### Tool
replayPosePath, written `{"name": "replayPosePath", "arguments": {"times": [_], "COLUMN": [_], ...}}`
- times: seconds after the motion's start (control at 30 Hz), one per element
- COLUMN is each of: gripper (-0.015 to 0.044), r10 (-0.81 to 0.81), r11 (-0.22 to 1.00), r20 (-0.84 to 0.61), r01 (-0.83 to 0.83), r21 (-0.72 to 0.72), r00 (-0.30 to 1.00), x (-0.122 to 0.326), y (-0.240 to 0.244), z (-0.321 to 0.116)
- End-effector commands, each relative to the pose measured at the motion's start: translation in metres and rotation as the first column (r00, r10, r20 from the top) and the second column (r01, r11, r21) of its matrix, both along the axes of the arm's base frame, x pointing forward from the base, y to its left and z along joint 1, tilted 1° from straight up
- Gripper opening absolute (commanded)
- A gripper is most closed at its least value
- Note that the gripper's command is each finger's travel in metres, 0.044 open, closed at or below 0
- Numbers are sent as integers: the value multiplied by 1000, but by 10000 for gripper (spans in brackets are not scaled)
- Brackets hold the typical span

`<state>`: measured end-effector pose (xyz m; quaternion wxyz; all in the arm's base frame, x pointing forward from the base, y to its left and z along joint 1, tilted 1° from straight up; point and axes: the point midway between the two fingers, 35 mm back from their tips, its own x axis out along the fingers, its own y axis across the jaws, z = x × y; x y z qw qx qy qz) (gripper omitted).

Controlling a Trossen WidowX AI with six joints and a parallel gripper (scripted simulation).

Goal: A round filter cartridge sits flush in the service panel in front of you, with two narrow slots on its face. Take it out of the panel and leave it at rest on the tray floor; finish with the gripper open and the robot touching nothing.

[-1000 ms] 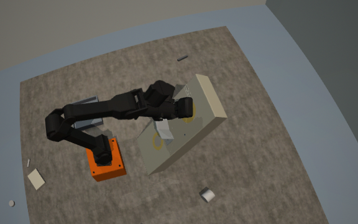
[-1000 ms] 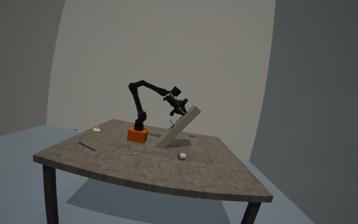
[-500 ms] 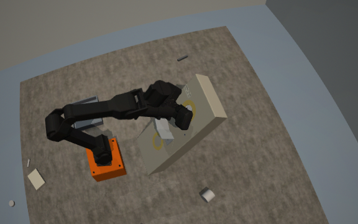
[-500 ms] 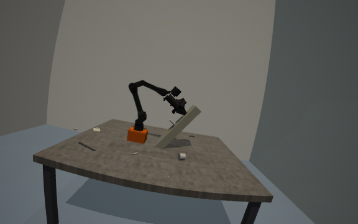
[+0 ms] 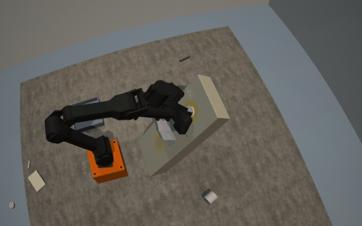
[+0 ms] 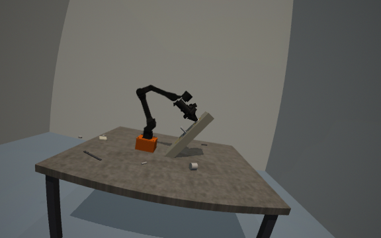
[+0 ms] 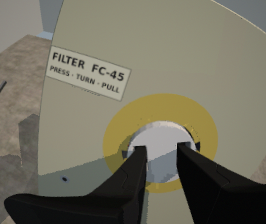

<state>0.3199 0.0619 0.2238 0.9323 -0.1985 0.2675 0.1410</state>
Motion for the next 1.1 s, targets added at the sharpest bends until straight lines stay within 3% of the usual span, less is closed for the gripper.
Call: {"name": "replayPosePath", "arguments": {"times": [0.0,0.27,0.5,1.07], "gripper": [0,0,0,0], "r10": [5,29,29,29], "r11": [1000,999,999,999], "r20": [9,12,12,11], "r01": [-5,-28,-28,-29], "r21": [-10,-45,-46,-46], "r00": [1000,1000,999,1000], "x": [-18,-51,-52,-77], "y": [-4,-10,-10,-15], "z": [15,33,33,-16]}}
